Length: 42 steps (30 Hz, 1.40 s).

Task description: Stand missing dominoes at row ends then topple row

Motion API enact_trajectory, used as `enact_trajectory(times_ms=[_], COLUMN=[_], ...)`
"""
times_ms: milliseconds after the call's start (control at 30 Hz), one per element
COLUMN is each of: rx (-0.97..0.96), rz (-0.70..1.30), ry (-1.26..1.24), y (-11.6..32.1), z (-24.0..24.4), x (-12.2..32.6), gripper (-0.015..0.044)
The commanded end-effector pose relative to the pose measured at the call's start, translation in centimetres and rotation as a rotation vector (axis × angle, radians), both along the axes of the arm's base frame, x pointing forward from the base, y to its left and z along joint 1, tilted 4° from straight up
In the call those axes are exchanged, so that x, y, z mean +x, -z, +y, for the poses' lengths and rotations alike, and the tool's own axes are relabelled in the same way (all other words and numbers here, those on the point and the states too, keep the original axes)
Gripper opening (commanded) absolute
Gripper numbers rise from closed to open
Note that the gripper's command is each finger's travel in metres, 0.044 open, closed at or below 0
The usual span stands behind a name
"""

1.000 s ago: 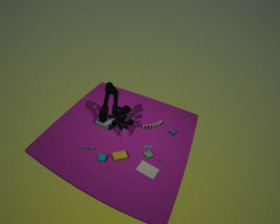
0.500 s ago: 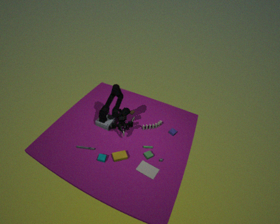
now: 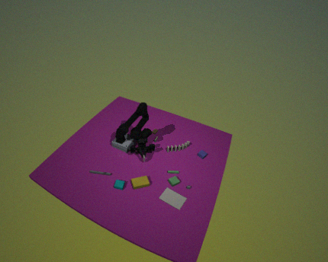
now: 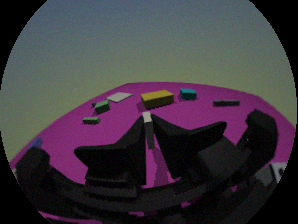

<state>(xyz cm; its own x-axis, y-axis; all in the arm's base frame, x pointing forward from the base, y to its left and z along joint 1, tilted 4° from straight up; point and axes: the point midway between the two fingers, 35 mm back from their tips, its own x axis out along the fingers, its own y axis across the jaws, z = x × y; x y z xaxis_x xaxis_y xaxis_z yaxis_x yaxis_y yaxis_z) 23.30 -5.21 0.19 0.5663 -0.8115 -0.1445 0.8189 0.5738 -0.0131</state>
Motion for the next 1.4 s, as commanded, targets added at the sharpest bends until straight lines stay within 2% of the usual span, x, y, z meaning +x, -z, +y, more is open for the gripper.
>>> enact_trajectory(times_ms=[0, 667, 1167, 1200, 1367], rx=[0.003, 0.009, 0.009, 0.009, 0.008], rz=[0.006, 0.006, 0.006, 0.006, 0.004], ry=[-0.003, -0.002, -0.002, -0.002, -0.001], y=[0.6, 1.7, 1.7, 1.6, -0.4], z=[-0.2, -0.5, -0.5, -0.5, -0.4], x=[-0.2, -0.7, -0.7, -0.7, -0.3], gripper=[0.003, 0.003, 0.0424, 0.044, 0.044])
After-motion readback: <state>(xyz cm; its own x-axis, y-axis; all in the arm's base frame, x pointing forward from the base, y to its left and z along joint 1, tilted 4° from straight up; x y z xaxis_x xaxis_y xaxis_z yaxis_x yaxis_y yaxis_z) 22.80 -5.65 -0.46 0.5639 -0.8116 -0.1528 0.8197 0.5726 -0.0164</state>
